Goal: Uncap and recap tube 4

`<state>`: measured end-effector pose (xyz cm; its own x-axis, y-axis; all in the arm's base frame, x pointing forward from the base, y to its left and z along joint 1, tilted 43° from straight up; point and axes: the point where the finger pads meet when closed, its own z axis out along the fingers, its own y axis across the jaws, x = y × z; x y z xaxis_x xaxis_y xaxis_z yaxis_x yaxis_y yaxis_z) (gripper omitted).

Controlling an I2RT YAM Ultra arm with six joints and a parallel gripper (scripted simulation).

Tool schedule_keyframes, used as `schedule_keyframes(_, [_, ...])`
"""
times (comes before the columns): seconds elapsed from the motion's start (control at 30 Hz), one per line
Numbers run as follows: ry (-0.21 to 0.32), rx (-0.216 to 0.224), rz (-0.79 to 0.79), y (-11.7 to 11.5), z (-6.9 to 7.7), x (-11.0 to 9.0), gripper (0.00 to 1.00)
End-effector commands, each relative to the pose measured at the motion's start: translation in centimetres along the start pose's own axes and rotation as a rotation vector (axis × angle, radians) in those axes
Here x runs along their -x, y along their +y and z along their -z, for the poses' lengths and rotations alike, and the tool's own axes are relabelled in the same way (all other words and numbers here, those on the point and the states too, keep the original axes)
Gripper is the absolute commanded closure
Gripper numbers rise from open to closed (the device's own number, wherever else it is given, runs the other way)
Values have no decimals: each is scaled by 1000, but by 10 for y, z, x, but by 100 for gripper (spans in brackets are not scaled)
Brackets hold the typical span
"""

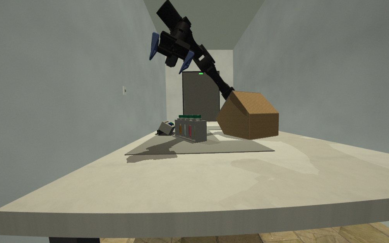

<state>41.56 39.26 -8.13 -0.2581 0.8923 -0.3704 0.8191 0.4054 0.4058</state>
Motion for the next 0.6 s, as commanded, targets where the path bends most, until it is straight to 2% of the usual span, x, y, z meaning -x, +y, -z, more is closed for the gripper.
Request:
schedule_keyframes(0.0, [9,14,-2,4,6,-3,0])
schedule_keyframes(0.53, [9,14,-2,4,6,-3,0])
schedule_keyframes(0.57, [9,14,-2,4,6,-3,51])
